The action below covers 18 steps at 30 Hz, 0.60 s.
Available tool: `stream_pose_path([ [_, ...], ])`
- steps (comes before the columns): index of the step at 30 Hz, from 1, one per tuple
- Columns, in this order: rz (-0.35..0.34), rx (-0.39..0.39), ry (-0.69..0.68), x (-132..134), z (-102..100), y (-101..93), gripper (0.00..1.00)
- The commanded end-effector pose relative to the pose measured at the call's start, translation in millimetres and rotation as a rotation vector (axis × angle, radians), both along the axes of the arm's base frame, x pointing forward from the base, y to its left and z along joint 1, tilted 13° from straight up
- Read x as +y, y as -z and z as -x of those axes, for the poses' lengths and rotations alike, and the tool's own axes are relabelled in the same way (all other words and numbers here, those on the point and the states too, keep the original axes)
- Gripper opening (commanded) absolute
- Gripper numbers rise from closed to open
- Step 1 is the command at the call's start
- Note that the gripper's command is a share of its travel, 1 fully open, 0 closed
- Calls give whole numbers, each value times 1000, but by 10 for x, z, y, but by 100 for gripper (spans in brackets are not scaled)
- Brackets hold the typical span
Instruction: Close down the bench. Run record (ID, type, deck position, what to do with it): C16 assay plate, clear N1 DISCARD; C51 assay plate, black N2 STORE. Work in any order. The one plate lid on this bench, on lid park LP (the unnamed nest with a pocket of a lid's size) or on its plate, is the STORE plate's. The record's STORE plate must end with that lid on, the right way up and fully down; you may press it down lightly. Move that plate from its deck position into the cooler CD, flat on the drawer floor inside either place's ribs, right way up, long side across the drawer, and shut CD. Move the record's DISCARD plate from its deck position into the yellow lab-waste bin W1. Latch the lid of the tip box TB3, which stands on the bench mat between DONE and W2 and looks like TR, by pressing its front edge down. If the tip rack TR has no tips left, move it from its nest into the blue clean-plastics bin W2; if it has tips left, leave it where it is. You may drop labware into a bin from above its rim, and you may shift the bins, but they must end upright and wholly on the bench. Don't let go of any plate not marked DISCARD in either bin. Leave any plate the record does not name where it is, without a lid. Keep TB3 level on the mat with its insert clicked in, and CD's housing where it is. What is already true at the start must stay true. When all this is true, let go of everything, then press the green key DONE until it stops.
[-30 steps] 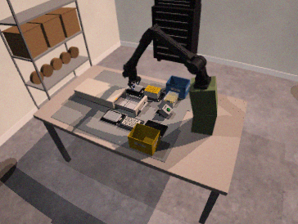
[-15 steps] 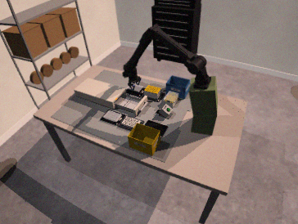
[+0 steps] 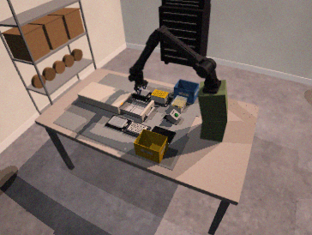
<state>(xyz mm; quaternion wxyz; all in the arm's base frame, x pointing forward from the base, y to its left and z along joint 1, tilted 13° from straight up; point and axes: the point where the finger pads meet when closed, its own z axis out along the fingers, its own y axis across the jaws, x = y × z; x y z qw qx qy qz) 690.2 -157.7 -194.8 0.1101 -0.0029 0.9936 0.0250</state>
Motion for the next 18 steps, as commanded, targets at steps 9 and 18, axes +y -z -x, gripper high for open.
stream_pose_path([
  [9,13,-45,1,-47,-159,-221,0],
  [18,13,-37,-6,0,-130,-94,0],
])
